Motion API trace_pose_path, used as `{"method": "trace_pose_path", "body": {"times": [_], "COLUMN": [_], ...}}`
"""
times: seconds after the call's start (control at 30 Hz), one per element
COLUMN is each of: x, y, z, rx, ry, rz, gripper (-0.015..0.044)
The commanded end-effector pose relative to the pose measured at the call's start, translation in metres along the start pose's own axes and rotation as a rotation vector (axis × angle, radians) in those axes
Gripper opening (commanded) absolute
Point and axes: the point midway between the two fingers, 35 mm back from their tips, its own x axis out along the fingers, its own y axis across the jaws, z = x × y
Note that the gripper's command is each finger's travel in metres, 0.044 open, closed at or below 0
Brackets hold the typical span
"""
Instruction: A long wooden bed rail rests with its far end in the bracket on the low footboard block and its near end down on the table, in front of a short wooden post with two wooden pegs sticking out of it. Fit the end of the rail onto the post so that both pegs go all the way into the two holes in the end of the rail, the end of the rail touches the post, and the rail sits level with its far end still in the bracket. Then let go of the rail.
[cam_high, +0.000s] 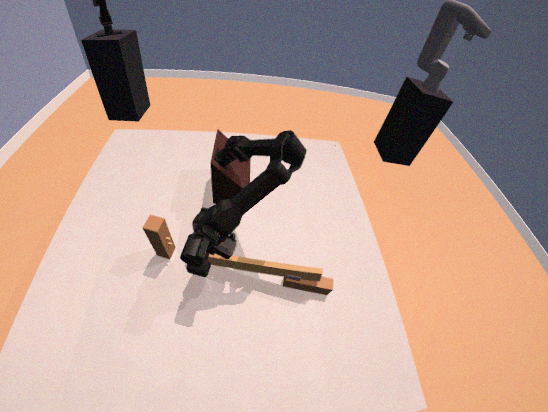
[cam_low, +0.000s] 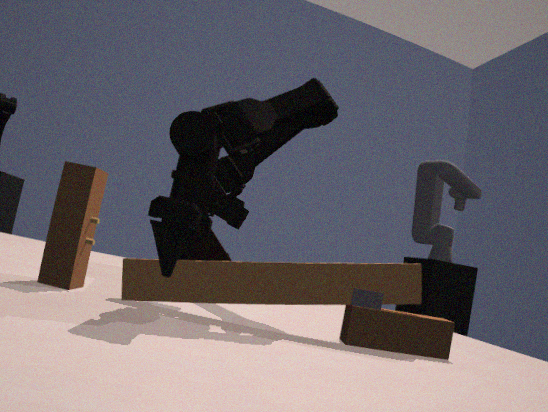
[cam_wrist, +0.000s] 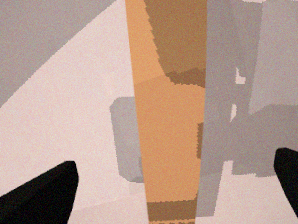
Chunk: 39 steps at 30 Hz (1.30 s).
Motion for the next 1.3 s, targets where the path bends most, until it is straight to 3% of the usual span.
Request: {"method": "trace_pose_path", "body": {"times": [0.0, 0.47, 0.97, 1.27], "x": [0.009, 0.028, 0.028, 0.028], "y": [0.002, 0.004, 0.004, 0.004], "z": [0.0, 0.001, 0.001, 0.001], "rx": [0.007, 0.007, 0.007, 0.007], "ry": [-0.006, -0.009, -0.009, -0.009], "rz": [0.004, 0.005, 0.005, 0.005], "gripper": [0.044, 0.044, 0.0046, 0.0]}}
